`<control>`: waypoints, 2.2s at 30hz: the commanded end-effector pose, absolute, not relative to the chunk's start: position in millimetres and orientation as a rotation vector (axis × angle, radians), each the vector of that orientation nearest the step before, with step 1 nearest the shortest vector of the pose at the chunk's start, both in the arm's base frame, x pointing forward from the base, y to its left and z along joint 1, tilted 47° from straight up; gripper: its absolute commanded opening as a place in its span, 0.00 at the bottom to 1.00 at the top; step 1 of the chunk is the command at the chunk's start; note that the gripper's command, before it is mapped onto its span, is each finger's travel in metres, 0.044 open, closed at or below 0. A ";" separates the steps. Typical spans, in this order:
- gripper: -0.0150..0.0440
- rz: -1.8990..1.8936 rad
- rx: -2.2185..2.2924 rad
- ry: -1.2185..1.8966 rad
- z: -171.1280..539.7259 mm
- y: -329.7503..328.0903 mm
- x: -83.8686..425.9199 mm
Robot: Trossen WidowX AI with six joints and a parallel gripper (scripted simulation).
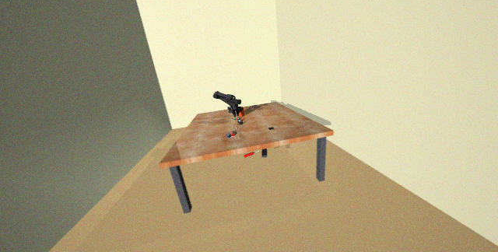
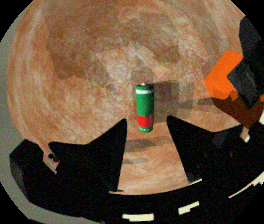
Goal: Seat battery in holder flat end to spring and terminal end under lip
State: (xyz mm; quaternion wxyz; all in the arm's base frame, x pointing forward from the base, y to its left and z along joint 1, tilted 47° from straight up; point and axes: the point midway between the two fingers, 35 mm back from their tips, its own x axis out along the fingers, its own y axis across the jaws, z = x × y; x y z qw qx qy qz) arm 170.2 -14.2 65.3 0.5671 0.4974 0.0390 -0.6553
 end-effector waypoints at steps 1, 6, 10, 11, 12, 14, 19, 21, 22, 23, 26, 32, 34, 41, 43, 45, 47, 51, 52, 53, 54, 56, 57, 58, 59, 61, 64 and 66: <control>0.66 -1.540 1.156 0.091 60.3 -20.7 169.5; 0.66 -1.540 1.156 0.091 55.0 -26.4 170.5; 0.66 -1.540 1.155 0.089 51.0 -31.1 171.0; 0.66 -1.540 1.155 0.089 50.0 -32.3 171.2; 0.66 -1.540 1.155 0.088 49.0 -33.5 171.2; 0.66 -1.540 1.154 0.087 47.1 -35.9 171.4; 0.66 -1.540 1.153 0.085 43.9 -40.0 171.5; 0.57 -1.540 1.153 0.085 43.9 -40.0 171.5; 0.53 -1.540 1.153 0.085 43.9 -40.0 171.5; 0.49 -1.540 1.153 0.085 43.9 -40.0 171.5; 0.42 -1.540 1.153 0.085 43.9 -40.0 171.5; 0.39 -1.540 1.153 0.085 43.9 -40.0 171.5; 0.39 -1.540 1.154 0.086 46.0 -37.3 171.5; 0.39 -1.541 1.155 0.089 72.0 -9.2 166.6; 0.39 -1.541 1.153 0.087 77.3 -4.4 165.0; 0.39 -1.541 1.153 0.087 78.0 -3.8 164.8; 0.39 -1.535 1.129 0.110 78.5 -2.9 166.5; 0.39 -1.494 0.988 0.243 81.1 2.6 176.6; 0.39 -1.482 0.951 0.277 81.7 4.0 179.3; 0.39 -1.470 0.914 0.311 82.2 5.3 182.0; 0.39 -1.457 0.877 0.344 82.7 6.7 184.7; 0.39 -1.429 0.802 0.409 83.8 9.4 190.1; 0.39 -1.415 0.764 0.441 84.3 10.8 192.8; 0.39 -1.399 0.726 0.473 84.8 12.1 195.5; 0.39 -1.384 0.689 0.504 85.2 13.5 198.2; 0.39 -1.351 0.612 0.566 86.0 16.2 203.7; 0.39 -1.299 0.497 0.655 87.1 20.1 211.9; 0.39 -1.261 0.420 0.713 87.7 22.6 217.4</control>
